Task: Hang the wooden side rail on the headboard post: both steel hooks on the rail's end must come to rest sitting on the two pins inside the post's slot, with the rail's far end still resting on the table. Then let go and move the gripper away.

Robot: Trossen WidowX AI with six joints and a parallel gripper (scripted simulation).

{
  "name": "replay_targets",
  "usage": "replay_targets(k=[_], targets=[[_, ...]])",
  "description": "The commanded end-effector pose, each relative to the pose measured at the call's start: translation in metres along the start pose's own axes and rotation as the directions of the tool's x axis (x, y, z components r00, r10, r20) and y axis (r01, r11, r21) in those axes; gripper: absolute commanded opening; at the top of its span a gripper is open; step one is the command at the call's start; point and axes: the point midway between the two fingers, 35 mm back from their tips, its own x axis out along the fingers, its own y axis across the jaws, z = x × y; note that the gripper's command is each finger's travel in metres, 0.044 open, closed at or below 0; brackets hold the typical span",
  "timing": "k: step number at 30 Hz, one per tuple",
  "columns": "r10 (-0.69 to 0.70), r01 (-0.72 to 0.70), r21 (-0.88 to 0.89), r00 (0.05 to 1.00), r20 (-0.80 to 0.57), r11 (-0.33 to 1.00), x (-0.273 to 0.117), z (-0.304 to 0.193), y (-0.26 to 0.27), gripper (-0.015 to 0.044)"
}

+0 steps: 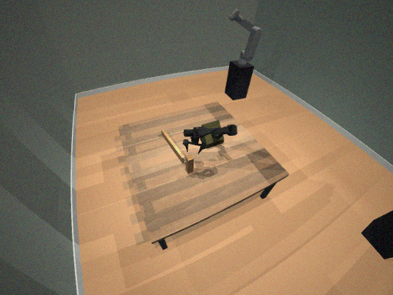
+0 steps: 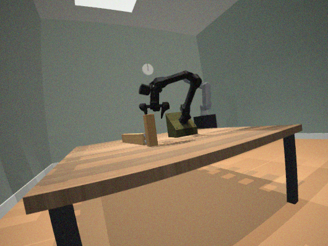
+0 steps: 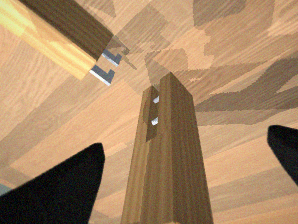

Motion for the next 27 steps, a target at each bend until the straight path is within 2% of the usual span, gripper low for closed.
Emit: replay_targets(k=[1,6,27], targets=[[-0.061,0.065,-0.084,0.997,0.046,0.994,-0.0040,-0.0041,0.0092,0.0440],[-0.126,0.137,-0.160,0.989,0.077,0.977,-0.0077,-0.0090,0.0147,0.0440],[-0.129,0.140,-0.163,0.989,0.078,0.977,-0.0079,-0.0092,0.0149,0.0440]])
